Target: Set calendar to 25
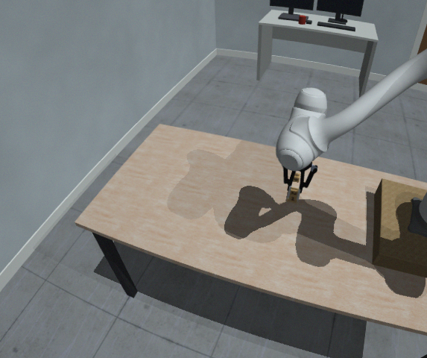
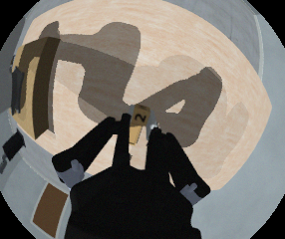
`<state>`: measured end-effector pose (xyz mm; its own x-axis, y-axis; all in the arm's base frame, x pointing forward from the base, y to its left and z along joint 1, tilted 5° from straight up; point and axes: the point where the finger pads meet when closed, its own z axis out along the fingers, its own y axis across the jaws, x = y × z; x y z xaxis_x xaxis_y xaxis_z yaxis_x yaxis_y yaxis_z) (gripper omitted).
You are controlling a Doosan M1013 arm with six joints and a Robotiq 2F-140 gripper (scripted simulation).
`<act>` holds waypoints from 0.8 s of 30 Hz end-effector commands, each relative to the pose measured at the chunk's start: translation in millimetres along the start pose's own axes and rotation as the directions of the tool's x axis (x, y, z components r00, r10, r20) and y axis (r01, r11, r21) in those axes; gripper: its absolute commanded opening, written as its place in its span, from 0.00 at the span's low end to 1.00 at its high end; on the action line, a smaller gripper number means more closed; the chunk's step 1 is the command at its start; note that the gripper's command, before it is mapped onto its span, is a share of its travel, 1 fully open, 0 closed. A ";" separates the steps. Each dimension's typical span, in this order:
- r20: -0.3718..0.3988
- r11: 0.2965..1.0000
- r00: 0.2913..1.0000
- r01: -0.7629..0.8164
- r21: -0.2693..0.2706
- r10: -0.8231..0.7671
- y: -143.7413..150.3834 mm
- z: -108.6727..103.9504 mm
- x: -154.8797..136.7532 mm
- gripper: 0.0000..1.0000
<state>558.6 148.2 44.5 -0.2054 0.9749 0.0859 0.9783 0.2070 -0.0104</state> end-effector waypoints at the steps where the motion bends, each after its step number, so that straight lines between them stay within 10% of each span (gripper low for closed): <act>1: 0.000 1.000 1.000 0.000 0.000 0.000 0.0 -5.3 0.0 0.24; 11: 0.000 1.000 1.000 0.000 0.000 0.000 0.1 -5.5 -1.4 0.24; 17: 0.000 1.000 1.000 0.002 0.000 -0.002 2.7 -13.6 -97.0 0.24; 24: 0.000 1.000 1.000 0.003 0.000 -0.003 0.6 -15.7 -122.9 0.24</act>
<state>583.0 33.6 49.6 -0.2071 0.9747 0.0838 0.9779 0.2087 -0.0107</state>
